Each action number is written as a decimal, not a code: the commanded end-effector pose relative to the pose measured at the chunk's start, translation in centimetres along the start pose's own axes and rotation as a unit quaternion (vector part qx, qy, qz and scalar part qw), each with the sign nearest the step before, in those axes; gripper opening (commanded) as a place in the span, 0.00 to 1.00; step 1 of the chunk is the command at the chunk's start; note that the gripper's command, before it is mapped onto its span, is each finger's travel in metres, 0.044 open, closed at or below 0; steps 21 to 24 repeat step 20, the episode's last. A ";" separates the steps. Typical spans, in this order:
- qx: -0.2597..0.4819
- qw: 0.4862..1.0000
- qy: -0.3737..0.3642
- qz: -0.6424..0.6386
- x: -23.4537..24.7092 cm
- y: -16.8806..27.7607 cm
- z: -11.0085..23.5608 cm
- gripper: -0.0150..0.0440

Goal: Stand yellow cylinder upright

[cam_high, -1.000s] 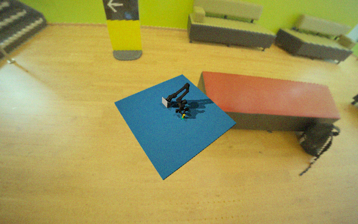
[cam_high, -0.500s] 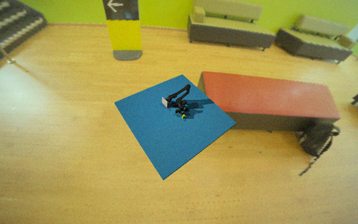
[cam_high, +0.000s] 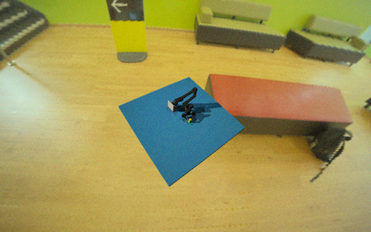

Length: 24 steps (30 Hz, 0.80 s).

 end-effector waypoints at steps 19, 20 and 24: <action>-0.002 1.000 0.006 0.000 1.8 -6.8 -0.1 0.93; -0.002 1.000 0.006 0.000 1.8 -7.1 0.0 0.93; -0.002 1.000 0.006 0.000 1.8 -7.1 0.0 0.93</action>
Point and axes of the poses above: the point midway between the two fingers, 35 mm back from their tips, its own z axis back along the fingers, its own x axis across the jaws, y = z × x, the point moved 2 cm from there along z, back along the fingers, and after that the axes turned 12 degrees about -z, right-handed, at the moved point
